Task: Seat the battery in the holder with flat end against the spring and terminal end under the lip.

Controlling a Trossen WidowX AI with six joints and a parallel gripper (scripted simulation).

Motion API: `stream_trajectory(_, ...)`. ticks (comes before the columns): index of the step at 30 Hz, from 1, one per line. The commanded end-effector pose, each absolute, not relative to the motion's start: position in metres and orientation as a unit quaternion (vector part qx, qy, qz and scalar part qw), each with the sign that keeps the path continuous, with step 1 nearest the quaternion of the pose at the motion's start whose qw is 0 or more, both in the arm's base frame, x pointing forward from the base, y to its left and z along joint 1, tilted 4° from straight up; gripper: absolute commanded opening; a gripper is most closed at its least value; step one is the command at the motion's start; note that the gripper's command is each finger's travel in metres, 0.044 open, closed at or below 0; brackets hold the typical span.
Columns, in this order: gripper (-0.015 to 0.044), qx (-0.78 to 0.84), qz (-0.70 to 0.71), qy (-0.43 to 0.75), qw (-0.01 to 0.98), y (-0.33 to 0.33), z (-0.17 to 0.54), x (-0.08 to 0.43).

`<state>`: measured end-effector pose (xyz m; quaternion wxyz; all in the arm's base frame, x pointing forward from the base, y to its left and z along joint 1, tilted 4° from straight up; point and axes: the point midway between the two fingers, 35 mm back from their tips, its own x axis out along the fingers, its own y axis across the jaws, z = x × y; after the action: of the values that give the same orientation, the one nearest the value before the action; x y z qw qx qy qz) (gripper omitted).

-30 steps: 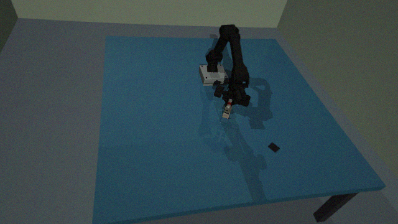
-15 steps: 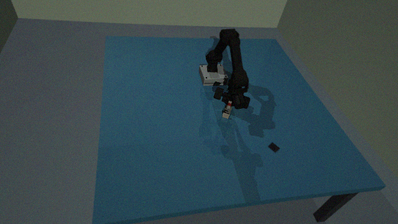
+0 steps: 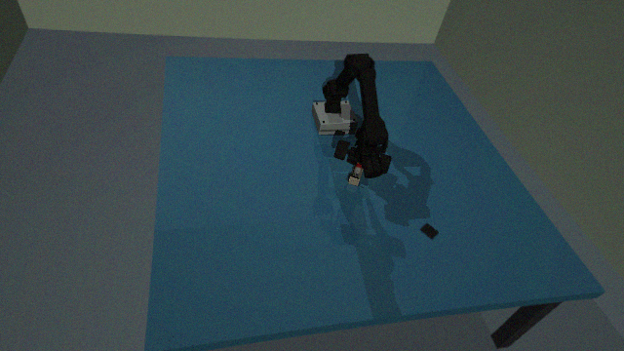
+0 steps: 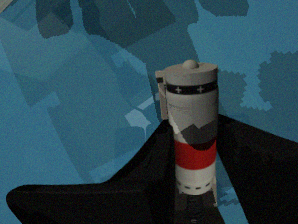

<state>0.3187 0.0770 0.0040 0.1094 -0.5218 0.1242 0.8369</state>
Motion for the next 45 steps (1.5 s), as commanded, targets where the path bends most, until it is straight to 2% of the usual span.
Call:
stream_trajectory(1,0.0082,-0.512,0.843,0.121,0.113,0.077,0.003,0.322)
stream_trajectory(45,0.0082,-0.488,0.857,0.12,0.111,0.07,-0.003,0.341)
